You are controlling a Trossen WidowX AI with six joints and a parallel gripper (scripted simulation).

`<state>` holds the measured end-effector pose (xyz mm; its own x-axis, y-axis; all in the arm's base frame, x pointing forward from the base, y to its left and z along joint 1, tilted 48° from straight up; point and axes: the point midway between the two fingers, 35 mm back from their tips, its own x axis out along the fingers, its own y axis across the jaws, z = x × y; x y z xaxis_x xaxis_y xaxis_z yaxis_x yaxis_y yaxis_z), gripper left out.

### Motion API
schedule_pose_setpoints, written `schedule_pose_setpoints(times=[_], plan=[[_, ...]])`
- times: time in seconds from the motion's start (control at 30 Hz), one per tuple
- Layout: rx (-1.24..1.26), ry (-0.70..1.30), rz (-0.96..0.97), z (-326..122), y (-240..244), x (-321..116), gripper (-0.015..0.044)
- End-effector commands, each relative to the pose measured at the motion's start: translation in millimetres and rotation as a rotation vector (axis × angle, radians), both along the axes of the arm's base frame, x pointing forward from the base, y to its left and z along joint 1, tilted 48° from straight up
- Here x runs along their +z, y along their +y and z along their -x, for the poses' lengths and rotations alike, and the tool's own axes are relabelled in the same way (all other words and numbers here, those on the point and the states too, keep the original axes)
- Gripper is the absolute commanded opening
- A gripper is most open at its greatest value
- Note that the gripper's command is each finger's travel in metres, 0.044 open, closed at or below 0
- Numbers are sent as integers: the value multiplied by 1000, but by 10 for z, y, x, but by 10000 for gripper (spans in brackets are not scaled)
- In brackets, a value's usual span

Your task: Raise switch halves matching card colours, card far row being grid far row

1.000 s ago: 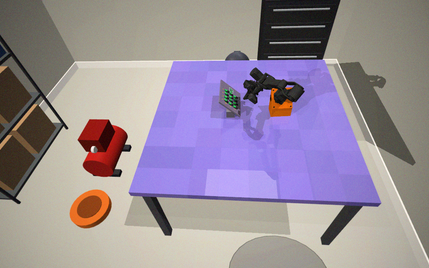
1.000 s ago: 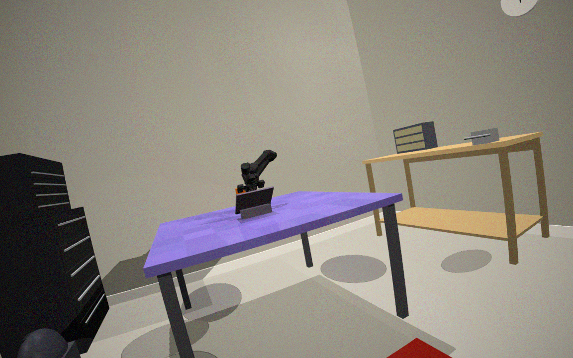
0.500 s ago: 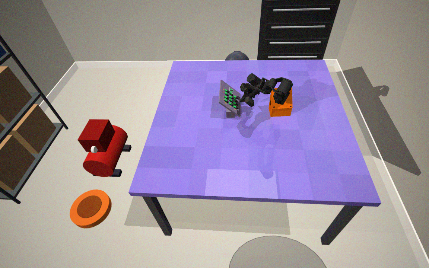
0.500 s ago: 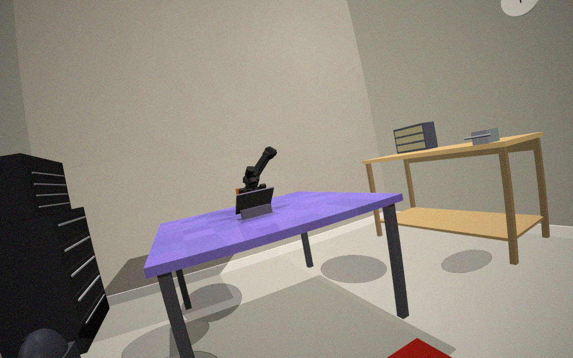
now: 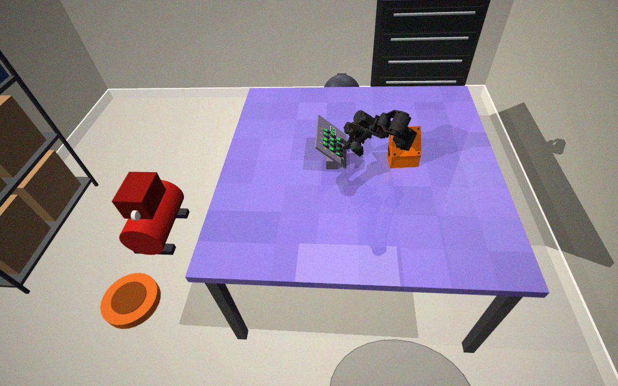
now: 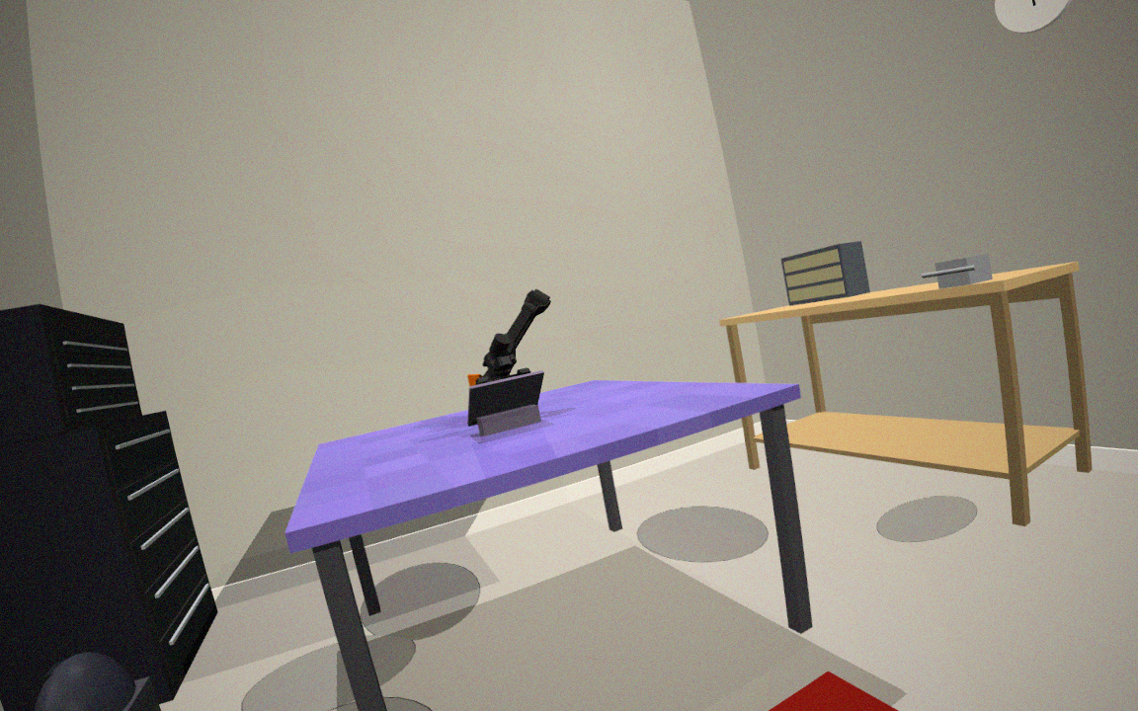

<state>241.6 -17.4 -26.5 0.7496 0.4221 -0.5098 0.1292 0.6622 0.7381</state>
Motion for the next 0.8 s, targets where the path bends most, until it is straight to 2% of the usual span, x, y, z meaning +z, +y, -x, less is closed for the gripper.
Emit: schedule_pose_setpoints(times=[0.0, 0.77], plan=[[-3, 3, -1, -41, 21, -35, 0], [-3, 3, -1, -67, 39, -56, 0]])
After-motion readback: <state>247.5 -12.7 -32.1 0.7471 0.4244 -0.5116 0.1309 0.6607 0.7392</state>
